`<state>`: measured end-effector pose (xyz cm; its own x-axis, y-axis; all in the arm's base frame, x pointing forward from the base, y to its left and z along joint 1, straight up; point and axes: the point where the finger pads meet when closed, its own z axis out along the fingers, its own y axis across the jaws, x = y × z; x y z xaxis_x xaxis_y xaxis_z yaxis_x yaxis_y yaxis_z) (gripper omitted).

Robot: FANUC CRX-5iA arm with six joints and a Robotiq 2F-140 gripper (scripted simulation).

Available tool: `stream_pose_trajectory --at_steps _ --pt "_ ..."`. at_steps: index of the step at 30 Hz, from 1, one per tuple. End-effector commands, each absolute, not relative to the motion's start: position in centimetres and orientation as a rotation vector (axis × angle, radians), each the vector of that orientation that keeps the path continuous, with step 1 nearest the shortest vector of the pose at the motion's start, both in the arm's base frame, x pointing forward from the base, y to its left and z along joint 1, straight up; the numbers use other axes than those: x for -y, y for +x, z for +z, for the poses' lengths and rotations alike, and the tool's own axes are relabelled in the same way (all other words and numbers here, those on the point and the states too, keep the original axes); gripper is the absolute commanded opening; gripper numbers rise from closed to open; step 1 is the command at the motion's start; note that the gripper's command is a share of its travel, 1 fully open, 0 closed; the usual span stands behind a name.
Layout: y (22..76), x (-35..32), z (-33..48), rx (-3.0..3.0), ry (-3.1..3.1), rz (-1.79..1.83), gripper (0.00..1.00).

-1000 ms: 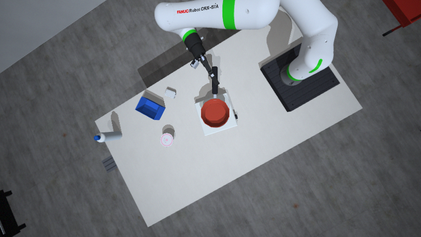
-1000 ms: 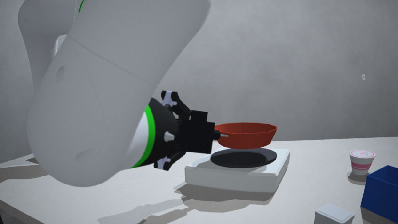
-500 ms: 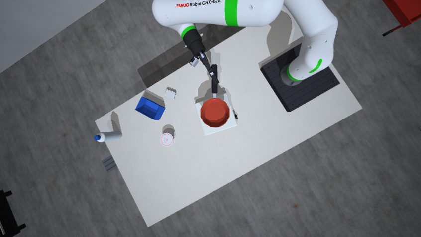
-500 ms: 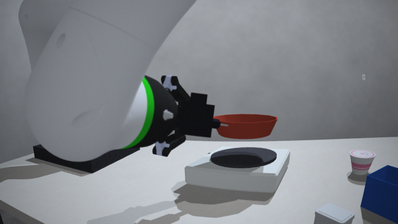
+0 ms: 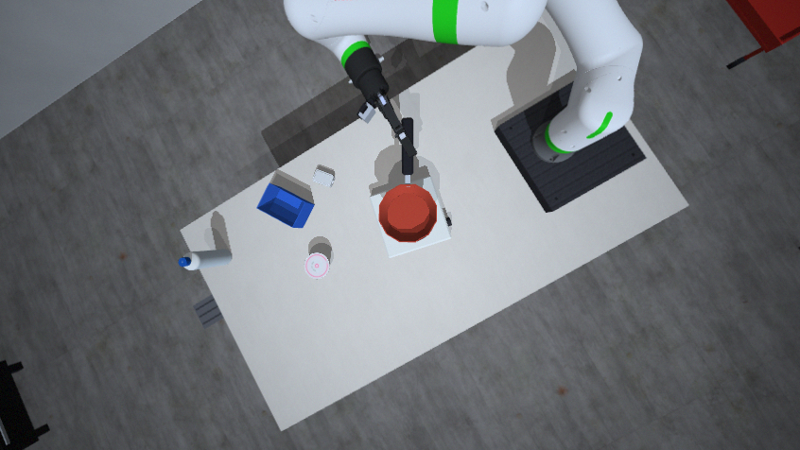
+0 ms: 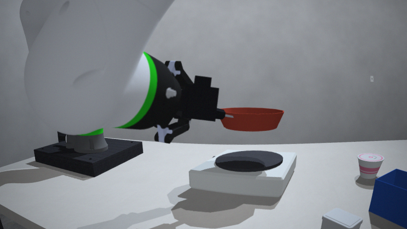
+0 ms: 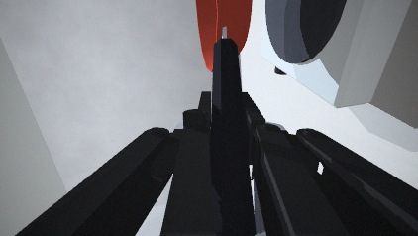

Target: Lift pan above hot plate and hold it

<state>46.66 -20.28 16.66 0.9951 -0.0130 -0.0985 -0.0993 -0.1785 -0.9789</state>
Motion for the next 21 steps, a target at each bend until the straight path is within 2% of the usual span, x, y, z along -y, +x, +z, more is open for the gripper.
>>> stream_pose_trajectory --at_steps 1,21 --pt "46.7 20.3 17.3 -0.081 -1.75 0.075 0.1" --pt "46.7 20.3 20.2 -0.081 -1.75 0.075 0.1"
